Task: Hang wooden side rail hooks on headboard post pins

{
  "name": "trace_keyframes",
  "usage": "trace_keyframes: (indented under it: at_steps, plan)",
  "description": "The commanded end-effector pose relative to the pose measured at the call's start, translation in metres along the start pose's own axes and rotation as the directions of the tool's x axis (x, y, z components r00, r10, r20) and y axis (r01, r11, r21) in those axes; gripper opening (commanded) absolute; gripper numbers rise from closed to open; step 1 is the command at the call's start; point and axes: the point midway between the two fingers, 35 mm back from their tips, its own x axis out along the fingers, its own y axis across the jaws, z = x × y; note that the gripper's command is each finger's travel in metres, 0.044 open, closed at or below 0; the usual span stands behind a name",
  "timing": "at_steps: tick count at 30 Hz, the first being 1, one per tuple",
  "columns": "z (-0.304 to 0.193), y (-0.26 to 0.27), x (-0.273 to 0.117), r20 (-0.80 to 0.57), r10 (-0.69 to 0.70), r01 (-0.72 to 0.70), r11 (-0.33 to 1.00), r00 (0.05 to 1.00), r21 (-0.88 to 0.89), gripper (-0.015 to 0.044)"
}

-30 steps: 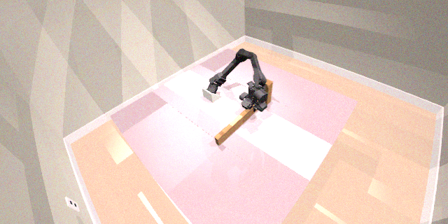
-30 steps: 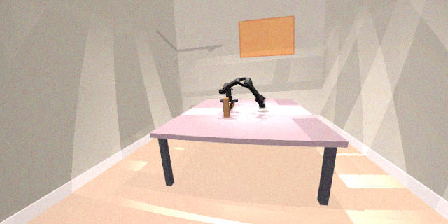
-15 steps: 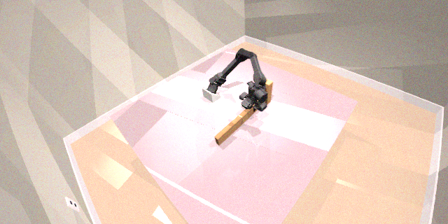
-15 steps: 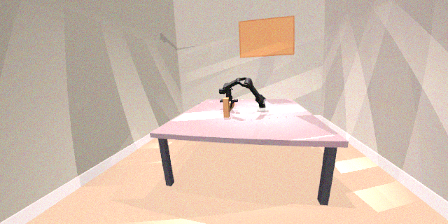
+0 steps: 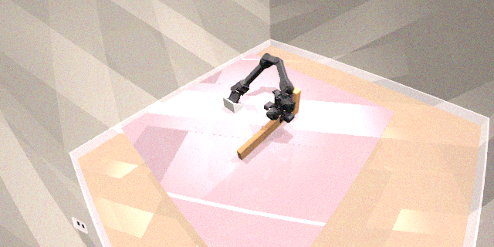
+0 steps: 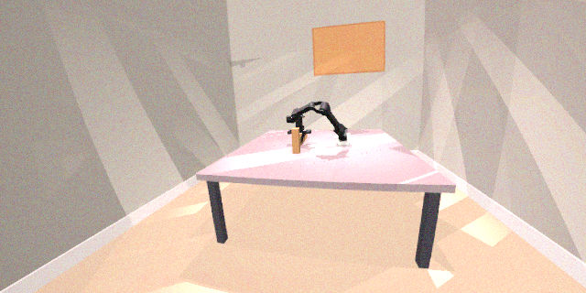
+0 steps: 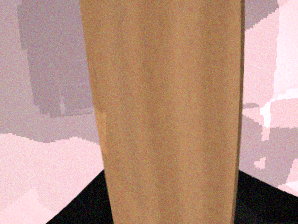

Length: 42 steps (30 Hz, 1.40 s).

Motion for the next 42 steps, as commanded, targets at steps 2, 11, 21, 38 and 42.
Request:
trace_keyframes:
  at_steps: [2, 11, 21, 38, 42]
  plan:
    - [0.0002, 0.0003, -0.0029, 0.005, 0.008, -0.008, 1.000, 1.000, 0.005, 0.0000]
    - [-0.0008, 0.0005, -0.0029, 0.005, 0.008, -0.008, 1.000, 1.000, 0.005, 0.0000]
    - [-0.0019, 0.0012, -0.0037, 0.005, 0.008, -0.008, 1.000, 1.000, 0.004, 0.0000]
    - [-0.0038, 0.0004, -0.0025, 0.005, 0.008, -0.008, 1.000, 1.000, 0.005, 0.0000]
    - [-0.0043, 0.0008, -0.0026, 0.005, 0.008, -0.008, 1.000, 1.000, 0.005, 0.0000]
